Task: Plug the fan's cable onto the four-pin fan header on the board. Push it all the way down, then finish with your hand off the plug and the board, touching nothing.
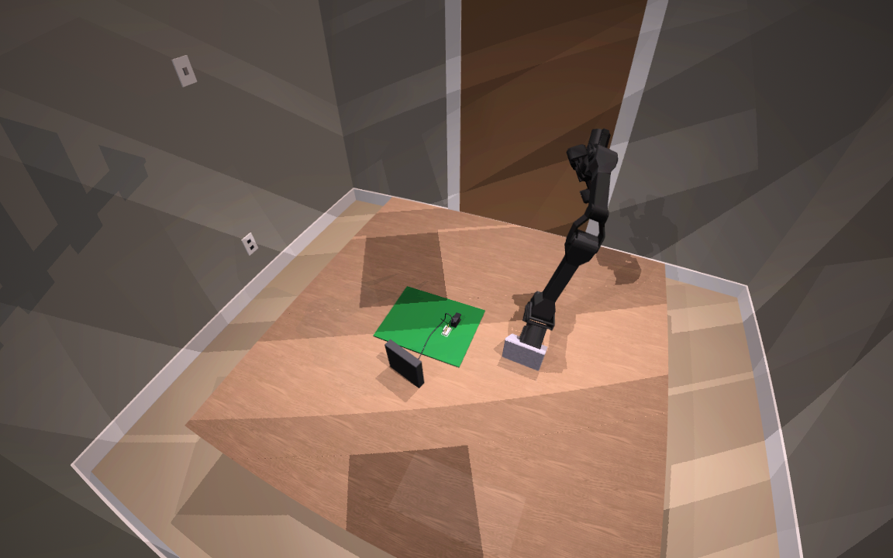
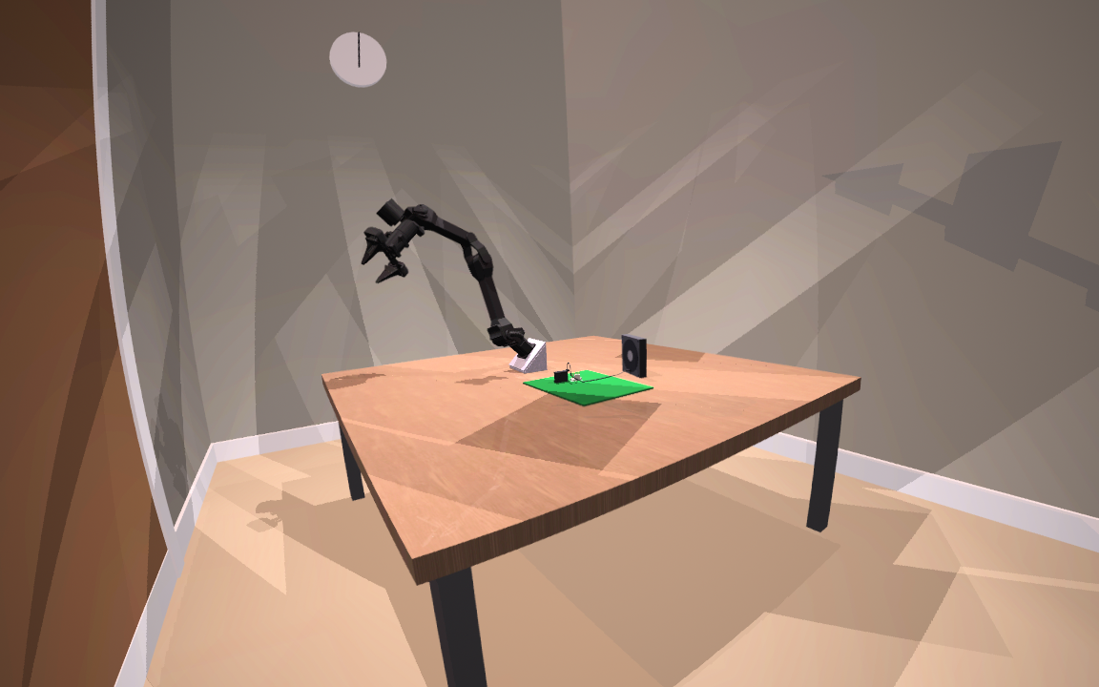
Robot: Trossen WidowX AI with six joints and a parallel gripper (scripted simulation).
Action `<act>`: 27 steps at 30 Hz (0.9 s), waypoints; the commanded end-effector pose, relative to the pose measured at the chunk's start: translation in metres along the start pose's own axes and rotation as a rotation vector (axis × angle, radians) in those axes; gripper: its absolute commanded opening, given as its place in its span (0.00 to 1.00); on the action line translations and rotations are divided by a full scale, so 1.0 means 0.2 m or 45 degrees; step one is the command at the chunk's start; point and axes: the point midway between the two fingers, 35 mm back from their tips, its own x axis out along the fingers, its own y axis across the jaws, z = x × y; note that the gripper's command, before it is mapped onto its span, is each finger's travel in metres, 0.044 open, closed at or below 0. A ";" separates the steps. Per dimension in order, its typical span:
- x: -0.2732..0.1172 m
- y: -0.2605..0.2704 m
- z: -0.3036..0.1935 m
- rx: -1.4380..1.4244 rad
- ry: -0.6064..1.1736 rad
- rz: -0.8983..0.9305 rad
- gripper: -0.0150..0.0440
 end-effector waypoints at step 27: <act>0.56 -0.21 -1.36 -1.282 1.096 -0.053 1.00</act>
